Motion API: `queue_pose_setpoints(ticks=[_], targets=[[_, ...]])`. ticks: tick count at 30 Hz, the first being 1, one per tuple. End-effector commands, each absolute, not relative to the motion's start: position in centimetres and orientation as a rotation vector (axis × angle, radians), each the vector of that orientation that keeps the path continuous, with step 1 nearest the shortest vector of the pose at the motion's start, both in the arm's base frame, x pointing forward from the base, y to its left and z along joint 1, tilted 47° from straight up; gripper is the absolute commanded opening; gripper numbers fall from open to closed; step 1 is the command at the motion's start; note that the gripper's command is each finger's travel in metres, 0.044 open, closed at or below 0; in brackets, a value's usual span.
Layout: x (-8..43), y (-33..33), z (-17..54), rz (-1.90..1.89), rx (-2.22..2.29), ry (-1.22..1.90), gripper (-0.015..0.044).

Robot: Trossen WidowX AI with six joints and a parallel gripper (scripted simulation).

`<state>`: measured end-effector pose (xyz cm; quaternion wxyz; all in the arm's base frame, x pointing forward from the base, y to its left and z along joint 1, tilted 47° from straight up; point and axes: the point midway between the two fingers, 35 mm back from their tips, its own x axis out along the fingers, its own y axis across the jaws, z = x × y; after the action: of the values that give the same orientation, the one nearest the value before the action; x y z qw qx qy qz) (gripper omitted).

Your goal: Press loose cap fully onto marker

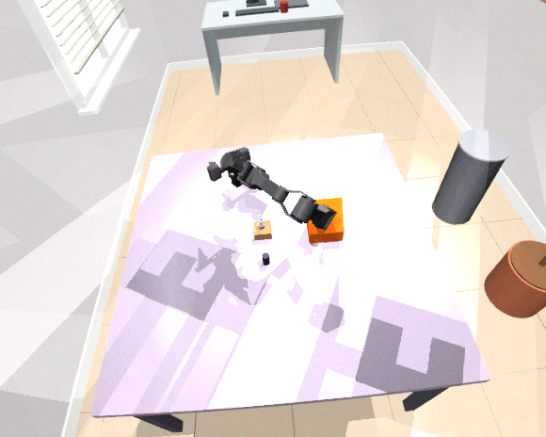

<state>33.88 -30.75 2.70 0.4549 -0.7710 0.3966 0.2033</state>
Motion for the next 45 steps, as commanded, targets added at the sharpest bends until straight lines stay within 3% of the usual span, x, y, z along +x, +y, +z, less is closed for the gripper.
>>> queue_pose_setpoints(ticks=[1,6,16,45], targets=[[33.9,-30.6,2.7,0.499,-1.885,0.975,0.0374],[34.5,-25.9,2.4,0.455,-1.431,0.909,0.0245],[33.4,-14.9,3.6,0.385,-0.348,0.977,0.0245],[25.7,1.1,11.0,-0.137,1.391,1.562,0.0245]])
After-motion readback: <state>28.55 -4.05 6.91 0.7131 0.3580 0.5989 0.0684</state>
